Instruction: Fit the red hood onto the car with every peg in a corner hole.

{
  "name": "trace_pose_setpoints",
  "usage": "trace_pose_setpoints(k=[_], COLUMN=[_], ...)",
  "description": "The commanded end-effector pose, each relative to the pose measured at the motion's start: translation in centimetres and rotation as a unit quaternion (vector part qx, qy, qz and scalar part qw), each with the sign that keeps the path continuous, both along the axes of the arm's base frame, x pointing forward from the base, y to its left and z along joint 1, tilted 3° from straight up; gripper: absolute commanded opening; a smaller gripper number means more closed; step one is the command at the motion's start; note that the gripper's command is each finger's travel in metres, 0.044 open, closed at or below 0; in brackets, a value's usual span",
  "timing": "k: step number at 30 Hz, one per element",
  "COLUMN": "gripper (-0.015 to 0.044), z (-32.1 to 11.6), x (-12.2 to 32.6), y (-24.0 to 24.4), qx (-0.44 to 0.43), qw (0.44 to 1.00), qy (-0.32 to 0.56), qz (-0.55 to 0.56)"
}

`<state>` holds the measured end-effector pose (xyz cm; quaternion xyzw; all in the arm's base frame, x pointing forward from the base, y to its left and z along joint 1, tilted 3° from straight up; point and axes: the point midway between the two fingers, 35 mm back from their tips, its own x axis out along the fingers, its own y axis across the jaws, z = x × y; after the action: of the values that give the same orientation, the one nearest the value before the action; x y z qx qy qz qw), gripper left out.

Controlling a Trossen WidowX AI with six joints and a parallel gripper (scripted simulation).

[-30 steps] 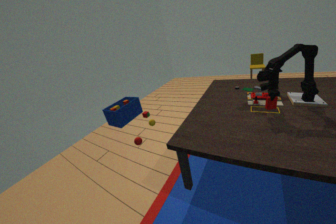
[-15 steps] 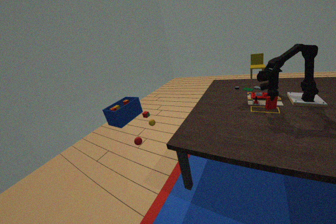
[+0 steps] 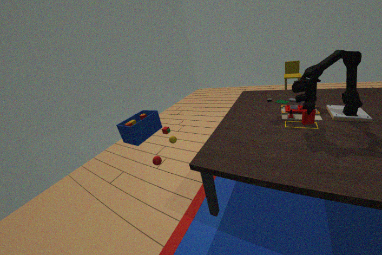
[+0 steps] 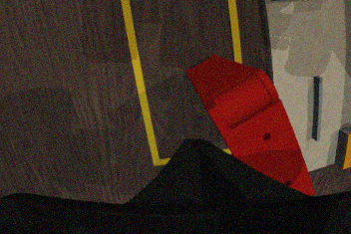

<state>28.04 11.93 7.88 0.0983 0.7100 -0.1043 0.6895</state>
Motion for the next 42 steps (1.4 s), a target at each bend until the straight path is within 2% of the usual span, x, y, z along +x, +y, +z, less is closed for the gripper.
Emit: trace_pose_setpoints(k=[1, 42], gripper=[0.0000, 0.0000], z=[0.05, 0.05], x=[0.11, 0.23], y=[-0.09, -0.34], qx=[-0.003, -0.006], qw=[1.000, 0.993], qy=[-0.002, -0.003], qz=[-0.011, -0.117])
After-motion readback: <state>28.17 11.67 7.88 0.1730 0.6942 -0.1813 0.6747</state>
